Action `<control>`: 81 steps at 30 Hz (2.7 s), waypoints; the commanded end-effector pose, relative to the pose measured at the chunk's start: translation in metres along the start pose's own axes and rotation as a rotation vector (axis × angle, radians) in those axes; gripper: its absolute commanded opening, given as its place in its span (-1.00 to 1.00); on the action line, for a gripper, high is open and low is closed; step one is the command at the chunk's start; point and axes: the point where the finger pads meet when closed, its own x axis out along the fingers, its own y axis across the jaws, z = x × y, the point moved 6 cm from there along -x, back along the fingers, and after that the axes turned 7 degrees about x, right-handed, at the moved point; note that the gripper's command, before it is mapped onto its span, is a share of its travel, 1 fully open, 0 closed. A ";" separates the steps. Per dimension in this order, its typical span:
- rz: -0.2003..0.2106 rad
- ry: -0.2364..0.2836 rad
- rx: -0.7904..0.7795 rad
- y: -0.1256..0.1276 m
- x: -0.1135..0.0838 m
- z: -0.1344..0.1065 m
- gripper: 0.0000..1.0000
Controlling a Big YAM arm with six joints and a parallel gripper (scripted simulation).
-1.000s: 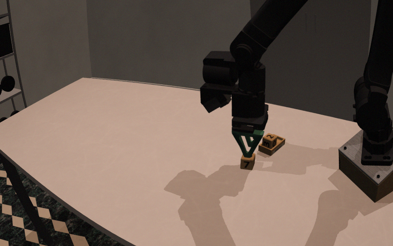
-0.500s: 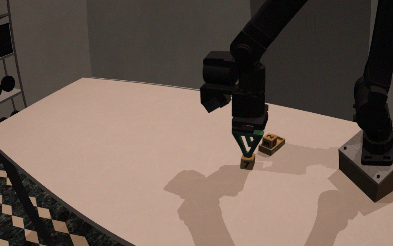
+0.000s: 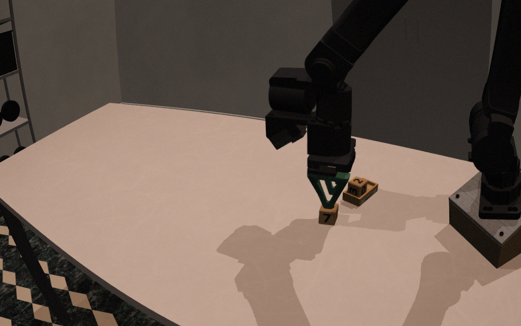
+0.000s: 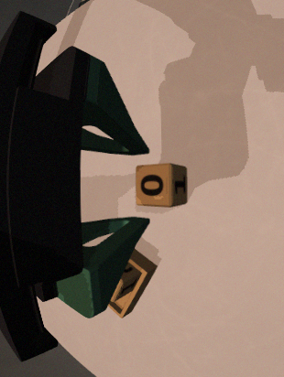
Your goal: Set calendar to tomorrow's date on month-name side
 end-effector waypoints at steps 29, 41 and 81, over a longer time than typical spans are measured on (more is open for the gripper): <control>0.002 -0.025 -0.011 0.007 -0.004 0.018 -0.11; 0.002 -0.025 -0.011 0.007 -0.004 0.018 -0.11; 0.002 -0.020 -0.010 0.007 -0.003 0.018 -0.11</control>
